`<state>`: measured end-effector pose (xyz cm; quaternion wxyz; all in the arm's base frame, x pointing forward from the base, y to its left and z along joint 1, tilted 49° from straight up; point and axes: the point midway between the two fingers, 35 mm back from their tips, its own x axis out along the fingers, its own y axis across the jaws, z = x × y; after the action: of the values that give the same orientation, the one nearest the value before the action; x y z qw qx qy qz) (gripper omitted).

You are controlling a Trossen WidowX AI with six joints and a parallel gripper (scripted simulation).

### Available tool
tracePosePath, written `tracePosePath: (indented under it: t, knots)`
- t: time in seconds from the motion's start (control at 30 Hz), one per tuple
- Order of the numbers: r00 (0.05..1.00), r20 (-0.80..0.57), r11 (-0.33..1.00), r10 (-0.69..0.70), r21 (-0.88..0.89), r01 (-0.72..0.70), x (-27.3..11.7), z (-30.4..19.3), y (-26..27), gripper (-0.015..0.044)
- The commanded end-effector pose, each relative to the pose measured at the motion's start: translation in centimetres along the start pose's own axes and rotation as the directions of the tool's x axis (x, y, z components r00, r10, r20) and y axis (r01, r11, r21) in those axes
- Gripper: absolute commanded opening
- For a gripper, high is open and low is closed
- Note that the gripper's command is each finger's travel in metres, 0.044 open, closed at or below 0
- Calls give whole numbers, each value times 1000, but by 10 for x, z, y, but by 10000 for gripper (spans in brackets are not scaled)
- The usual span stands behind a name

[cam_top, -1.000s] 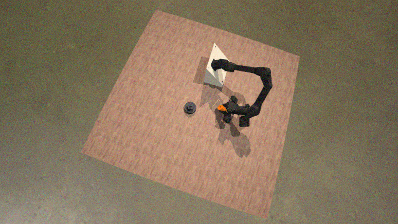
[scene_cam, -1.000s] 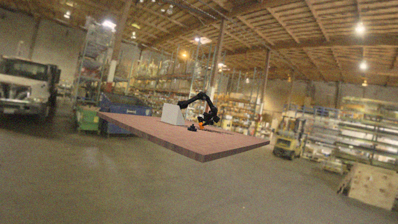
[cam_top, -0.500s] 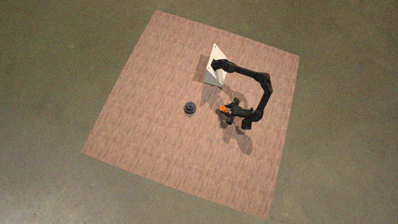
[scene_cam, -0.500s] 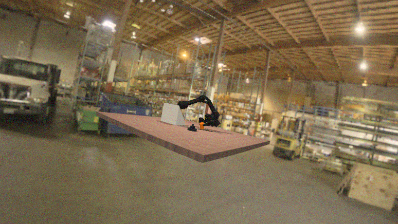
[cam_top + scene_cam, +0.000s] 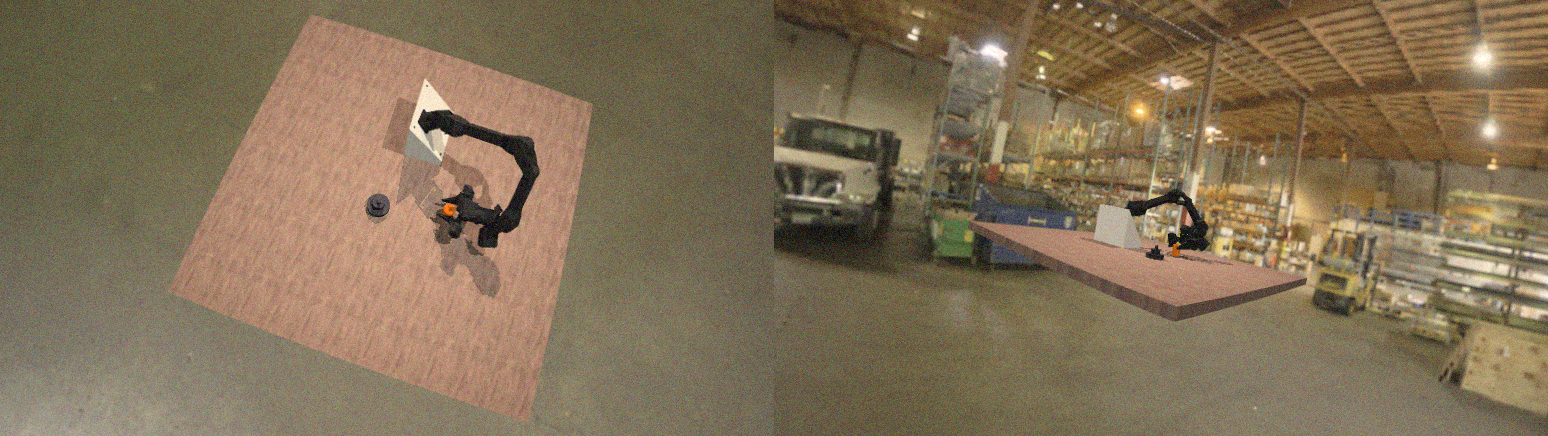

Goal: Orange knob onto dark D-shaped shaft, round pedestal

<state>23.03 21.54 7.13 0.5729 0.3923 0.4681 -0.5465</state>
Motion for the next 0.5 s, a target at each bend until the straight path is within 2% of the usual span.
tracePosePath:
  t: [0.0, 0.37, 0.47]
  knots:
    - [1000, 0, 1000, 0, 0, 0, 0, 0, 0, 260]
    - [1000, 0, 1000, 0, 0, 0, 0, 0, 0, 260]
    - [1000, 0, 1000, 0, 0, 0, 0, 0, 0, 339]
